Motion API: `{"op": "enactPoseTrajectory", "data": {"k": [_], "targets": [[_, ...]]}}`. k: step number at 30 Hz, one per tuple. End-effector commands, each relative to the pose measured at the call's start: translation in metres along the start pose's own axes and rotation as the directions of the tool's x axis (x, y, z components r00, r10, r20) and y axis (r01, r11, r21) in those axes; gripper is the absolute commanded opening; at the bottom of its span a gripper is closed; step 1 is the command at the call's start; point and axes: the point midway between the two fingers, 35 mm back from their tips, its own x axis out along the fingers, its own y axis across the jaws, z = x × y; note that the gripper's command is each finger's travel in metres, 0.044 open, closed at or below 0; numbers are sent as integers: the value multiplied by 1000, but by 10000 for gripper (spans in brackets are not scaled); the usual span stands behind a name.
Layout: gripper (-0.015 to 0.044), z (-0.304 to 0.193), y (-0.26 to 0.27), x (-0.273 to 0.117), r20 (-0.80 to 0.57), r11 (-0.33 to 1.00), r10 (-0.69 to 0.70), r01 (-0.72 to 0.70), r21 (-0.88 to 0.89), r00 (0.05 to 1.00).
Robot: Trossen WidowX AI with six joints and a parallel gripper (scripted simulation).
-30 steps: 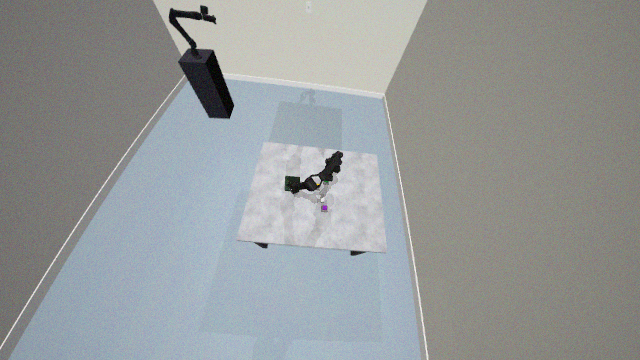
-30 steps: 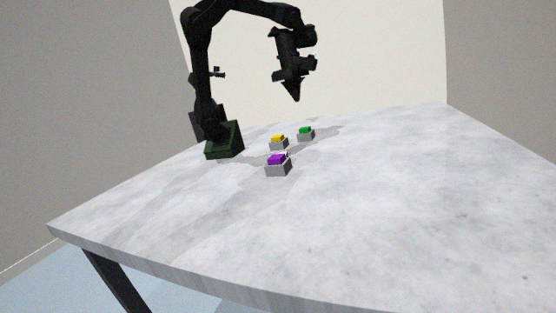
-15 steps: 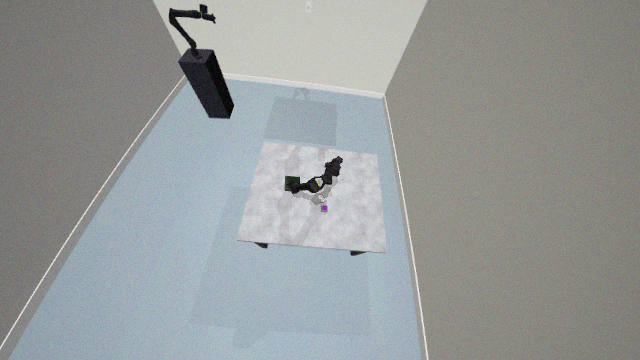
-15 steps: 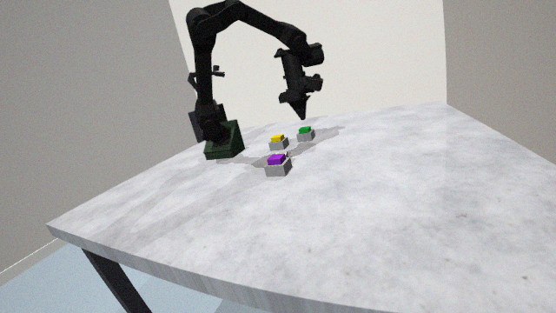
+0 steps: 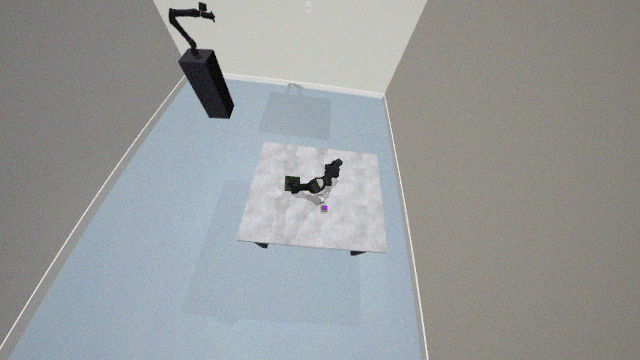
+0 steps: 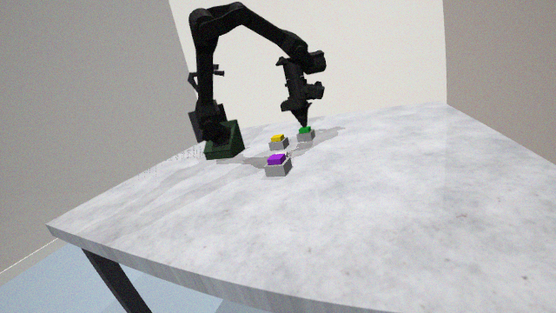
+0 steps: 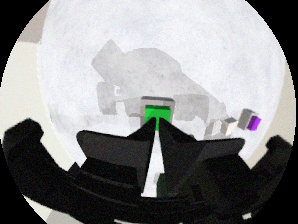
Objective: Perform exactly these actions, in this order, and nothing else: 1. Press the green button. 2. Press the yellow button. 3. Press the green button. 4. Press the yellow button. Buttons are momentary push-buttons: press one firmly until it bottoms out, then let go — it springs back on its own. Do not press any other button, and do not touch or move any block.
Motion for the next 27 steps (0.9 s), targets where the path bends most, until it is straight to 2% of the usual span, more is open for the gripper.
{"op": "enactPoseTrajectory", "data": {"k": [1,24,27], "targets": [[20,-2,0,9,-4,1000,-8,8,-9,1000],[20,-2,0,12,-4,1000,-8,8,-9,1000],[20,-1,0,-12,-4,1000,-5,5,-7,1000]]}}
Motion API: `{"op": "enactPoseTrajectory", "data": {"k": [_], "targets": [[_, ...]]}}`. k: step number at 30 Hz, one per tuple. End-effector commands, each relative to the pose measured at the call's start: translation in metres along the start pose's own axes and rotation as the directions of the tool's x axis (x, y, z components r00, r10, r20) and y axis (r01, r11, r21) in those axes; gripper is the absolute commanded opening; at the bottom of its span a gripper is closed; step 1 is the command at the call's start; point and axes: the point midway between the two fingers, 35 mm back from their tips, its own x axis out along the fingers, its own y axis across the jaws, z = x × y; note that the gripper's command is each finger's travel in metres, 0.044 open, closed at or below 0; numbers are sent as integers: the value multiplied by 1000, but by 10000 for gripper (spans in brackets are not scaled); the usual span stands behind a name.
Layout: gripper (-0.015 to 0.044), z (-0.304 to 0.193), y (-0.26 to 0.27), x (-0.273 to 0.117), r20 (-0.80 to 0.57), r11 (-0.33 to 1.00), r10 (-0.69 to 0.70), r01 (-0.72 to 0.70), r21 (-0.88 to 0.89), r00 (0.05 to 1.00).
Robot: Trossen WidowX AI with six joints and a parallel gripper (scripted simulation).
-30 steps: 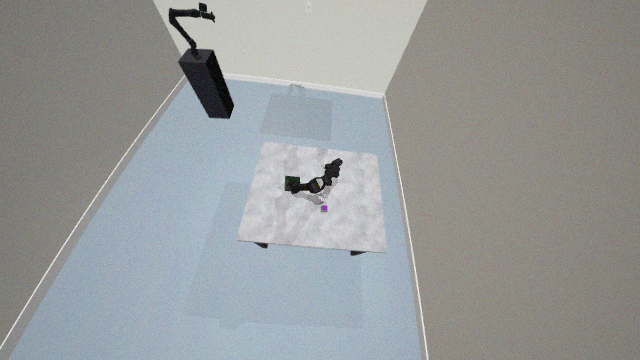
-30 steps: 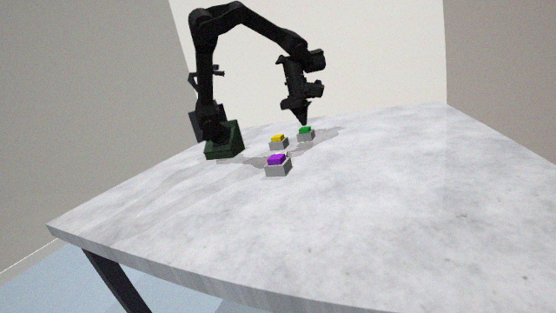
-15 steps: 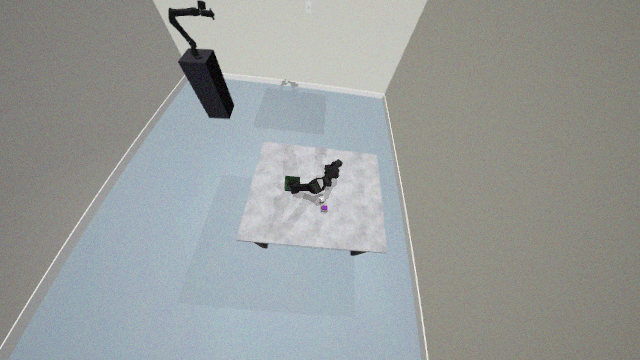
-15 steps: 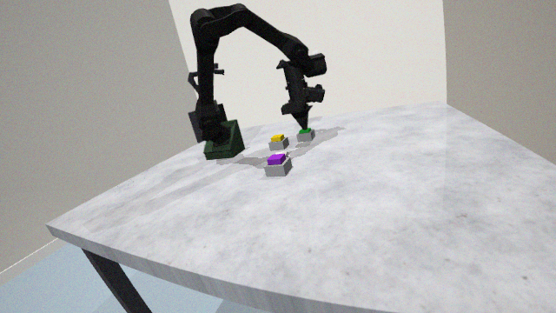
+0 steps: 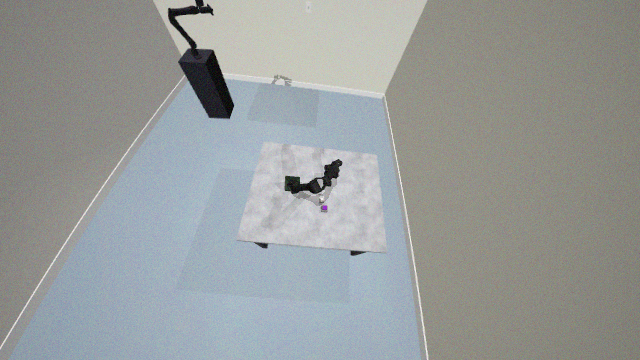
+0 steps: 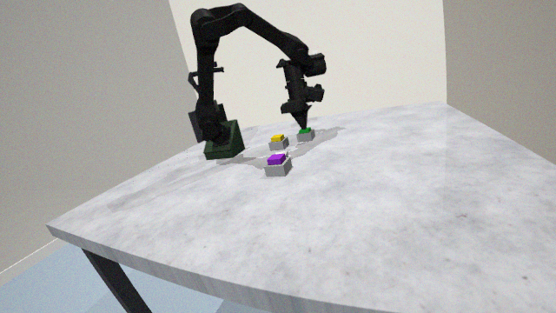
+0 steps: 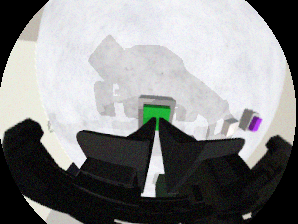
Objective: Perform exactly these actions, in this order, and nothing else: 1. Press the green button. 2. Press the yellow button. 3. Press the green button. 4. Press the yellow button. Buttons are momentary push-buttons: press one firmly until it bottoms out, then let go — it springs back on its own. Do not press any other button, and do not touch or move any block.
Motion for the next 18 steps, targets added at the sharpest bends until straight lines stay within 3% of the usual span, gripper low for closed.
{"op": "enactPoseTrajectory", "data": {"k": [1,7,12,18], "targets": [[20,0,2,-27,6,1000,5,-5,0,1000],[20,0,2,-32,5,1000,5,-5,-1,1000],[20,0,2,-88,4,1000,7,-7,-2,1000],[20,-2,0,-91,4,1000,6,-6,-2,1000]]}}
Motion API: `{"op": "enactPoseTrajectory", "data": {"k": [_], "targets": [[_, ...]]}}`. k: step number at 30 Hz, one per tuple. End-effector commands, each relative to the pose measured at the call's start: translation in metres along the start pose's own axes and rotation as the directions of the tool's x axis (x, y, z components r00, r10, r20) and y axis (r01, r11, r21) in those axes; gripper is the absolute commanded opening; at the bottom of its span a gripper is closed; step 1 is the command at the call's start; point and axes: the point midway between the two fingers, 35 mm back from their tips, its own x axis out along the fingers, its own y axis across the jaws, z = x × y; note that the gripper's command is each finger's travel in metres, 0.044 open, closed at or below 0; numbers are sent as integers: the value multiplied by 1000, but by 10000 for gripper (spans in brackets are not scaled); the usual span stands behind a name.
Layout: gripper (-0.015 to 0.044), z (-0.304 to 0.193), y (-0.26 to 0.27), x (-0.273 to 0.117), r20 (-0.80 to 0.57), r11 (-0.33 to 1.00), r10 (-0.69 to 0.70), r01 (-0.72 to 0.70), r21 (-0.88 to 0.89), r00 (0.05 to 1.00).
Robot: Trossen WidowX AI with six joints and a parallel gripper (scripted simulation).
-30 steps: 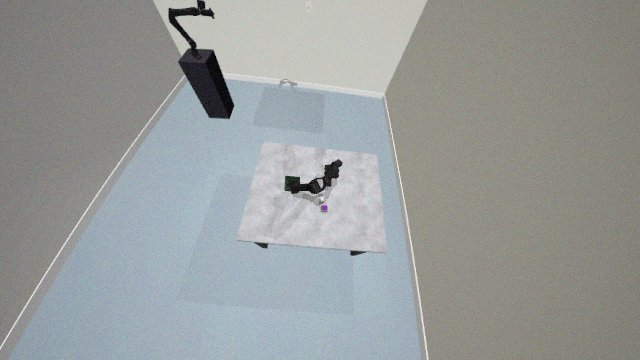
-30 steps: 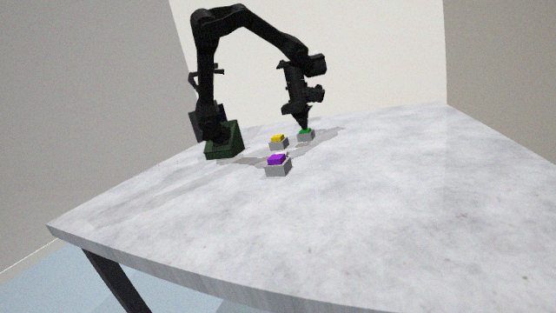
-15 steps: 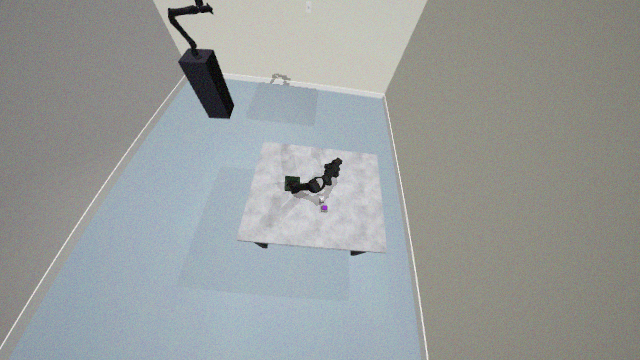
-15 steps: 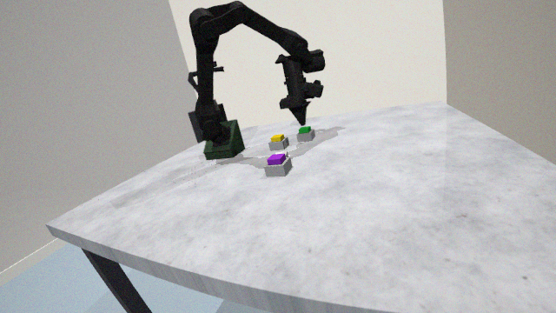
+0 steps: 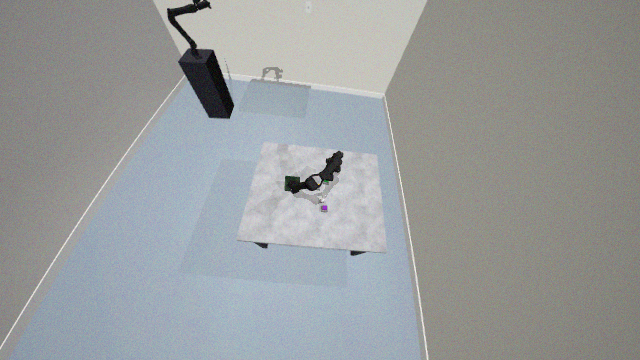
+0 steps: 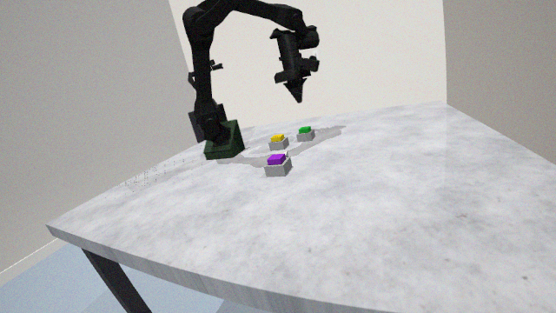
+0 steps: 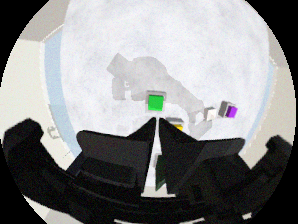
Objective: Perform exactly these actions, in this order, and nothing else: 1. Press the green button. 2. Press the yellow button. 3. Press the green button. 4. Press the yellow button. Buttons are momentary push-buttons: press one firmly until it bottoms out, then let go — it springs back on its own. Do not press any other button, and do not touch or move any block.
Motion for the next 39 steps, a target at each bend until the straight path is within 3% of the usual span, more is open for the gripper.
{"op": "enactPoseTrajectory", "data": {"k": [1,9,16,22,39], "targets": [[20,-6,-7,-7,-6,1000,2,-2,8,1000],[20,-72,-61,-6,-9,1000,-1,1,5,1000],[20,-74,-62,-4,-9,1000,-1,1,5,1000],[20,-74,-63,54,-8,1000,-3,3,5,1000],[20,-74,-63,75,-8,1000,-3,3,6,1000]]}}
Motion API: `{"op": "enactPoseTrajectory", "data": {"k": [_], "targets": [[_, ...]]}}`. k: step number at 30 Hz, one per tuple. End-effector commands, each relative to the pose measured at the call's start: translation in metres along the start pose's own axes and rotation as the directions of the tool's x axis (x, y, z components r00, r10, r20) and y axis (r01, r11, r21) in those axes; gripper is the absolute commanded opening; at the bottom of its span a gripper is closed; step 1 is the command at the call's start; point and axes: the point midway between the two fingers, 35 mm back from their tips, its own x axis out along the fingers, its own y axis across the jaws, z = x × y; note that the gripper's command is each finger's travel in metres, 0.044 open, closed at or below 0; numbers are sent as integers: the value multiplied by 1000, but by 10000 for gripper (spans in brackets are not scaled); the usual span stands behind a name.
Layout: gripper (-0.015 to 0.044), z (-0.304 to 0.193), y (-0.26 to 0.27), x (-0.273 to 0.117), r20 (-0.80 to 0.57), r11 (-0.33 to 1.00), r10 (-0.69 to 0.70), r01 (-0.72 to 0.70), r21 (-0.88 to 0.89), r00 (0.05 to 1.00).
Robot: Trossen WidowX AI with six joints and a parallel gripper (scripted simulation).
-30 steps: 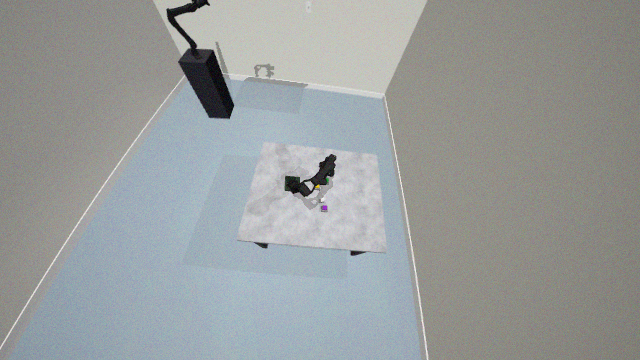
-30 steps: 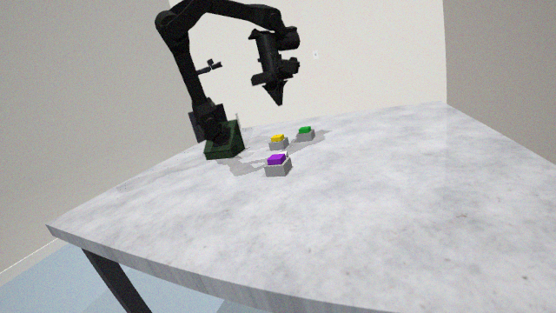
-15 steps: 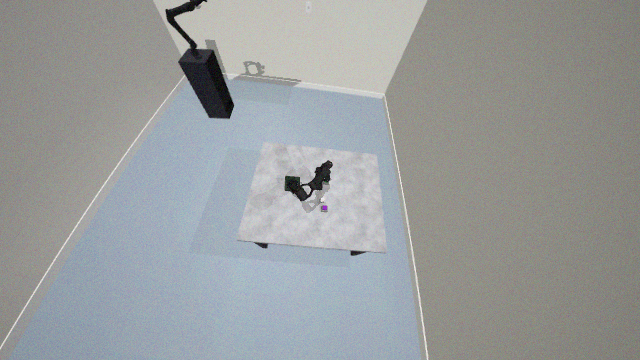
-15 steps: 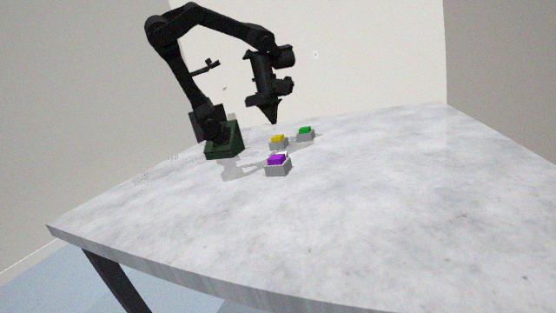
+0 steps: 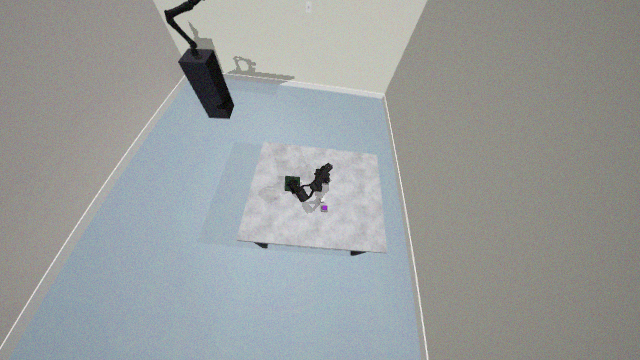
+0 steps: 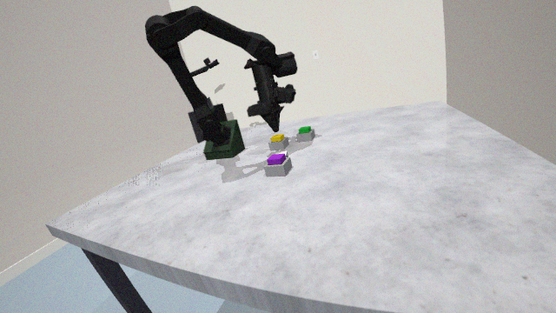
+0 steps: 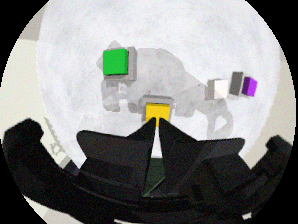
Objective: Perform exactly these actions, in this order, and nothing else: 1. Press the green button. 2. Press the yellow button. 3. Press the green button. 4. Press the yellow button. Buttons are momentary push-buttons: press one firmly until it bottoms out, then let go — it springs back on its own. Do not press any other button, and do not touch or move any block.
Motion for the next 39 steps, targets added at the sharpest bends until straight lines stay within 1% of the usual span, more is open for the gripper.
{"op": "enactPoseTrajectory", "data": {"k": [1,10,31,33,35,39], "targets": [[20,-1,0,9,-3,1000,-6,6,-7,1000],[20,-2,-1,22,-3,1000,-8,8,-7,1000],[20,-2,-1,22,-3,1000,-8,8,-7,1000],[20,0,0,10,0,1000,-3,3,-2,1000],[20,-1,0,-9,-3,1000,-6,6,-7,1000],[20,-2,0,-12,-3,1000,-6,6,-7,1000]]}}
